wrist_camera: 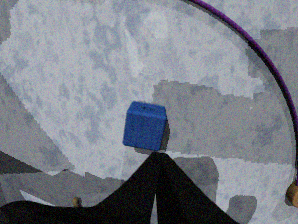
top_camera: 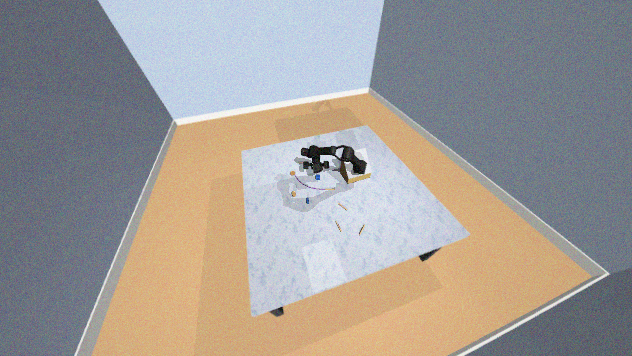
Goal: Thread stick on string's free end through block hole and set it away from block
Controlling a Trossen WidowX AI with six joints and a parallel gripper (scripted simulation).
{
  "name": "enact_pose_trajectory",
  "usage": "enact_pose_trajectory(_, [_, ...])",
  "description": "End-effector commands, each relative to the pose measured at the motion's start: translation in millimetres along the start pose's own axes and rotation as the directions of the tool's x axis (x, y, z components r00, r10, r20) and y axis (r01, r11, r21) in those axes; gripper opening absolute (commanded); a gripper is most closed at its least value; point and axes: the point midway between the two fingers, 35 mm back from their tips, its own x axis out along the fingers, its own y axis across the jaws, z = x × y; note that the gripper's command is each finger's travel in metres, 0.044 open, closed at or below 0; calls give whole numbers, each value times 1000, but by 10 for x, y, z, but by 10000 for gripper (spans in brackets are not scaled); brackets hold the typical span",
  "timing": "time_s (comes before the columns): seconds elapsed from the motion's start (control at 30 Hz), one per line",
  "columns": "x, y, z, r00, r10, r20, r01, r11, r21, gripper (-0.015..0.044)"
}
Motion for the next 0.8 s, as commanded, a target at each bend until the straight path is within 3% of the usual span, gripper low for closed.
enact_pose_trajectory(0.0, [0,0,0,1000,0,0,0,1000,0,0])
enact_pose_trajectory(0.07, [-6,21,65,1000,0,0,0,997,-74,53])
enact_pose_trajectory(0.2, [-29,178,441,1000,1,1,0,869,-494,157])
enact_pose_trajectory(0.4, [-21,519,961,1000,7,10,7,343,-939,315])
enact_pose_trajectory(0.5, [-7,673,1130,1000,11,16,15,84,-996,394])
enact_pose_trajectory(0.57, [-6,684,1141,1000,12,17,16,65,-998,440])
enact_pose_trajectory(0.77, [-6,684,1141,1000,12,17,16,65,-998,440])
